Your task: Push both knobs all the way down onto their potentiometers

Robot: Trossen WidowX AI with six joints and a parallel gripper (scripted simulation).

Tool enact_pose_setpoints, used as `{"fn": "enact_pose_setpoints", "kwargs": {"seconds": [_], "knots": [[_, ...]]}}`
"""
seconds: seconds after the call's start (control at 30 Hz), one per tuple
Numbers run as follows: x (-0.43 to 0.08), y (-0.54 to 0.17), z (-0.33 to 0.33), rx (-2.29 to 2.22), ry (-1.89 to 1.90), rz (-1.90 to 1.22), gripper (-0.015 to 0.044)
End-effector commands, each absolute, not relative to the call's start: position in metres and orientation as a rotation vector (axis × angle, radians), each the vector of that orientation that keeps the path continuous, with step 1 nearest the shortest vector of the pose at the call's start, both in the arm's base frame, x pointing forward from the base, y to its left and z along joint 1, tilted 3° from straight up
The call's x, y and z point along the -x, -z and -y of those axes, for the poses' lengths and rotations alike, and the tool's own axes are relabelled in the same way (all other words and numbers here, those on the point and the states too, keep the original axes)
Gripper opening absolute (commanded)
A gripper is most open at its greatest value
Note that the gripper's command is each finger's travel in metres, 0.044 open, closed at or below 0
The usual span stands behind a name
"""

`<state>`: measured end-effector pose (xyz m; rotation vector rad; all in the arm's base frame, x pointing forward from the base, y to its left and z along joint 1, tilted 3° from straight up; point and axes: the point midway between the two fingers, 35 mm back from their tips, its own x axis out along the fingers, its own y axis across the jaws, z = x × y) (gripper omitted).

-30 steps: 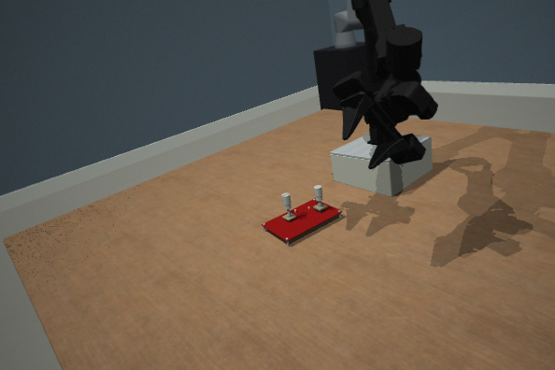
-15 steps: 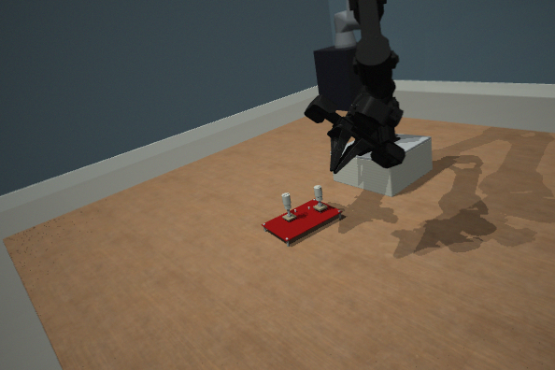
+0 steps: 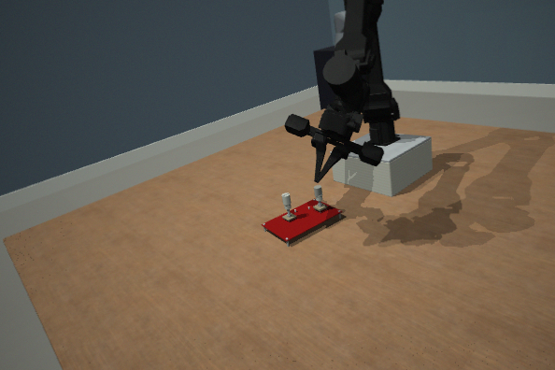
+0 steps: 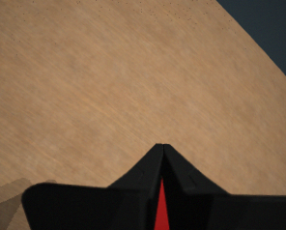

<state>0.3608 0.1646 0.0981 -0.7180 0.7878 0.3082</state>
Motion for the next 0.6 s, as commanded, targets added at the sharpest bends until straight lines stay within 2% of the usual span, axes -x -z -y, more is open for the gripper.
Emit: {"fn": "enact_pose_setpoints", "kwargs": {"seconds": [0.0, 0.57], "knots": [[-0.359, -0.092, -0.151, 0.623, -0.275, -0.871, 0.0], [-0.333, -0.073, -0.093, 0.243, -0.061, -1.201, 0.0]]}}
